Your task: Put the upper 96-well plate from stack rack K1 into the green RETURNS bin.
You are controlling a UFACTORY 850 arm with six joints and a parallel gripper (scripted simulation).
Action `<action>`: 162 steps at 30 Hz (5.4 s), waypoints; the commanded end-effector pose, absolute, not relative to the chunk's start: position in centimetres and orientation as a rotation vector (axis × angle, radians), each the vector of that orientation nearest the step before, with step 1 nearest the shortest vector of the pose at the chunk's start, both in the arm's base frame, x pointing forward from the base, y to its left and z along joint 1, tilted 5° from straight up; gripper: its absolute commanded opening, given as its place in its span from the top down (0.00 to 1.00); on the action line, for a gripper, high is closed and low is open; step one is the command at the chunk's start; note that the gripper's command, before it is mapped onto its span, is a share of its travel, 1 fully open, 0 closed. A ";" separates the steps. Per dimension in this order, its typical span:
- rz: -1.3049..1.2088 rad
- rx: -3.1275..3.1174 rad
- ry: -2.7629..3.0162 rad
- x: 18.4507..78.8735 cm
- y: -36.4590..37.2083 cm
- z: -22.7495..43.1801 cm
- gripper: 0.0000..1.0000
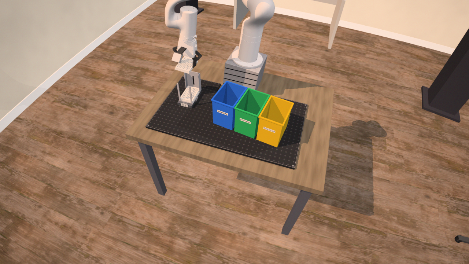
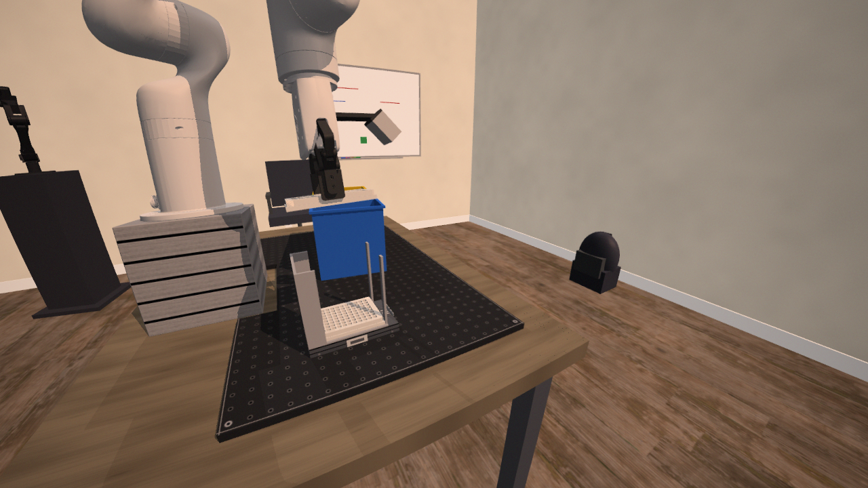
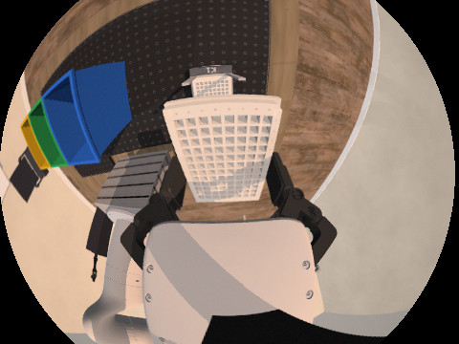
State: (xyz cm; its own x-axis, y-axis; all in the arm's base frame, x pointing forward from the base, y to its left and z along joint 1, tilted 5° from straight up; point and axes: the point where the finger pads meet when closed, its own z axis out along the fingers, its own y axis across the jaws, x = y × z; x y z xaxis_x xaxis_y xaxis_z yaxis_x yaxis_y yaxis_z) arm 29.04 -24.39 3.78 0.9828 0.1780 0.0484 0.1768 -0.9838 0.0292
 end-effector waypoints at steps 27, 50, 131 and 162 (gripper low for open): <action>-0.014 3.222 0.047 29.5 -19.8 4.1 1.00; -0.014 3.223 0.047 29.9 -13.5 4.3 1.00; -0.014 3.224 0.047 31.7 10.5 5.3 1.00; -0.014 3.224 0.047 32.3 18.2 5.6 1.00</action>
State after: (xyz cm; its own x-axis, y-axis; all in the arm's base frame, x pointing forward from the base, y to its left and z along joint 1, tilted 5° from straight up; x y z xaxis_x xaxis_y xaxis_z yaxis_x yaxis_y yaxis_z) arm 32.16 17.86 5.50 0.9993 0.0281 0.0262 0.0306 -0.9947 -0.0980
